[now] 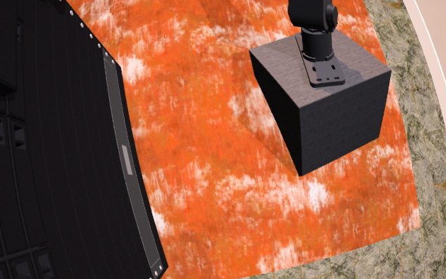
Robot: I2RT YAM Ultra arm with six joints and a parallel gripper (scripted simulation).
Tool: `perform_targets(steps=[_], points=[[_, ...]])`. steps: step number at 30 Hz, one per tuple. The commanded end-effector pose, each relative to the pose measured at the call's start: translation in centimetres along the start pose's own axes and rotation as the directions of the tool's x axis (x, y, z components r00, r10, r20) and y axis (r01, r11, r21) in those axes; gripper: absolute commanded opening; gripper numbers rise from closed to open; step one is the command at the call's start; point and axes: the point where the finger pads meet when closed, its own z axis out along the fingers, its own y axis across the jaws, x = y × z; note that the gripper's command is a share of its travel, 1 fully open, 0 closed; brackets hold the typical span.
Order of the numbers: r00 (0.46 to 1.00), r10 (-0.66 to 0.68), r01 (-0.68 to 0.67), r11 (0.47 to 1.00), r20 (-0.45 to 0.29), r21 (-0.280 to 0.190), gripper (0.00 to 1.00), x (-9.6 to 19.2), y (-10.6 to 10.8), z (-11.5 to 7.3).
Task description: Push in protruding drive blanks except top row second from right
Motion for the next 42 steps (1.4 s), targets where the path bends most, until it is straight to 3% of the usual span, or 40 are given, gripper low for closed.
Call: perform_targets(steps=[1, 42], points=[[0.999, 0.029, -0.031, 0.998, -0.030, -0.062, 0.00, 0.48, 2.11, 0.75], [0.999, 0.030, -0.031, 0.998, -0.028, -0.060, 0.00, 0.68, 2.29, 1.40]])
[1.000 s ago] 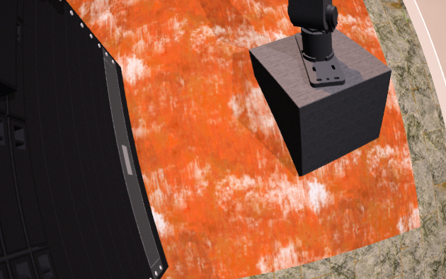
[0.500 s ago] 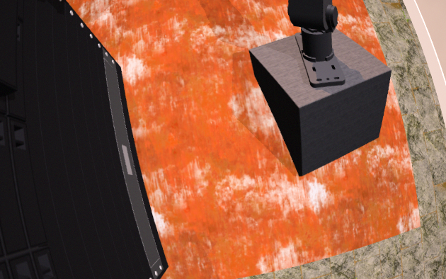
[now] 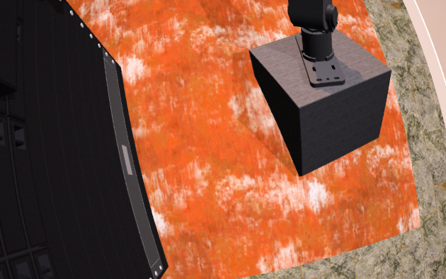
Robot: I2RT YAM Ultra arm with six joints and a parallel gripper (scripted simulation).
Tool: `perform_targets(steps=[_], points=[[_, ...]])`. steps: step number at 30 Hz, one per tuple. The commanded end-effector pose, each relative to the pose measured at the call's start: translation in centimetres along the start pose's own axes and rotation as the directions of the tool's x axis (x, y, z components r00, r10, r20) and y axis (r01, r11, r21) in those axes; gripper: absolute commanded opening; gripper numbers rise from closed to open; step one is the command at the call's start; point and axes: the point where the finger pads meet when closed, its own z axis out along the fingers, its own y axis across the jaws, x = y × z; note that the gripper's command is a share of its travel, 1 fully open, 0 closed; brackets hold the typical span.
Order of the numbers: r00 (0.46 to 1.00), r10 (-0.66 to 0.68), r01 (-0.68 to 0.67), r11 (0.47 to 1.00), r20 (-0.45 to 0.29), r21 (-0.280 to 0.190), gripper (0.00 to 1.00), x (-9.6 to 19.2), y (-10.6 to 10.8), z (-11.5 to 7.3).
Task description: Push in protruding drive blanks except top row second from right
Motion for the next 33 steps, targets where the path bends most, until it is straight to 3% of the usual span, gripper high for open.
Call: perform_targets(steps=[1, 33], points=[[0.999, 0.030, -0.032, 0.997, -0.038, -0.068, 0.00, 0.74, 2.30, 0.87], [0.999, 0.030, -0.032, 0.997, -0.035, -0.066, 0.00, 0.74, 2.26, 1.31]])
